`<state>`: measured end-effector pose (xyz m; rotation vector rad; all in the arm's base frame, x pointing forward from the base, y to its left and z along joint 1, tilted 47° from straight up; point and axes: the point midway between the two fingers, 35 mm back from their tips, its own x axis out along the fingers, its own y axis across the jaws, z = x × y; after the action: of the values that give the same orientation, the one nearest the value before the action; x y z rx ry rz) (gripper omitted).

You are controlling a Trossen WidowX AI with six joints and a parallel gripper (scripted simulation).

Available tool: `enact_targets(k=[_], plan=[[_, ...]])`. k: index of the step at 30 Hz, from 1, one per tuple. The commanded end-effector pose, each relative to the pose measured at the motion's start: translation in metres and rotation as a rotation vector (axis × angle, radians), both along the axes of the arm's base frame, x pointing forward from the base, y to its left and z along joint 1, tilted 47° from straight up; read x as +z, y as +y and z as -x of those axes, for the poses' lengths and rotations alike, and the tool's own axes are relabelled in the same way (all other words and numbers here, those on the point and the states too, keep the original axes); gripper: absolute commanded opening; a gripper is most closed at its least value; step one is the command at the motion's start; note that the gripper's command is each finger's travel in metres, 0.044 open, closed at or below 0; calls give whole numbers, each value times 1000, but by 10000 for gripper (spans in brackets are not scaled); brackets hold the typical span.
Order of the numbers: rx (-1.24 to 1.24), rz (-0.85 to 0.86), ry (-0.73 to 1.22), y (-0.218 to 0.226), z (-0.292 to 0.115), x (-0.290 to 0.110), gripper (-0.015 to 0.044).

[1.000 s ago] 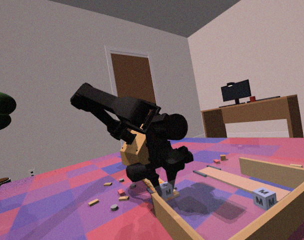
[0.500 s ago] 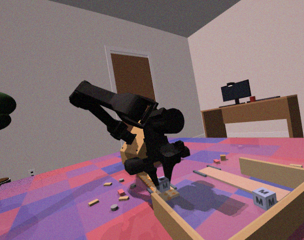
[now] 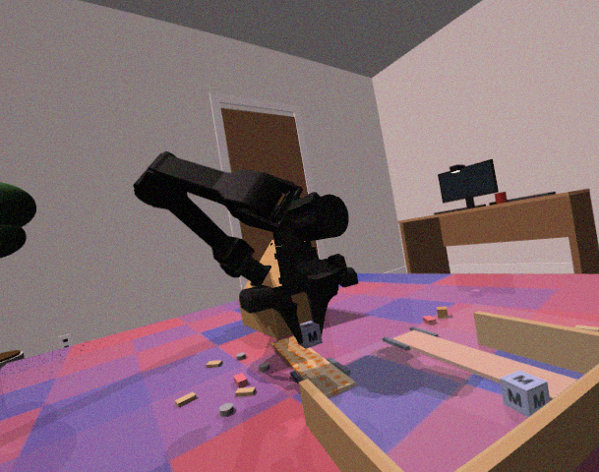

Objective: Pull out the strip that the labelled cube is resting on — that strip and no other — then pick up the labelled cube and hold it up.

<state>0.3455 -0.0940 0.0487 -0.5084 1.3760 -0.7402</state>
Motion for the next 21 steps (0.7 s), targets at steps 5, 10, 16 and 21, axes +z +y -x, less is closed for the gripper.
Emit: enact_targets(k=[5, 10, 16, 21], plan=[[-2, 3, 9, 6, 28, -7, 0], [-2, 2, 11, 9, 47, -12, 0], [-1, 2, 11, 13, 53, -11, 0], [-1, 0, 11, 33, 53, 8, 0]])
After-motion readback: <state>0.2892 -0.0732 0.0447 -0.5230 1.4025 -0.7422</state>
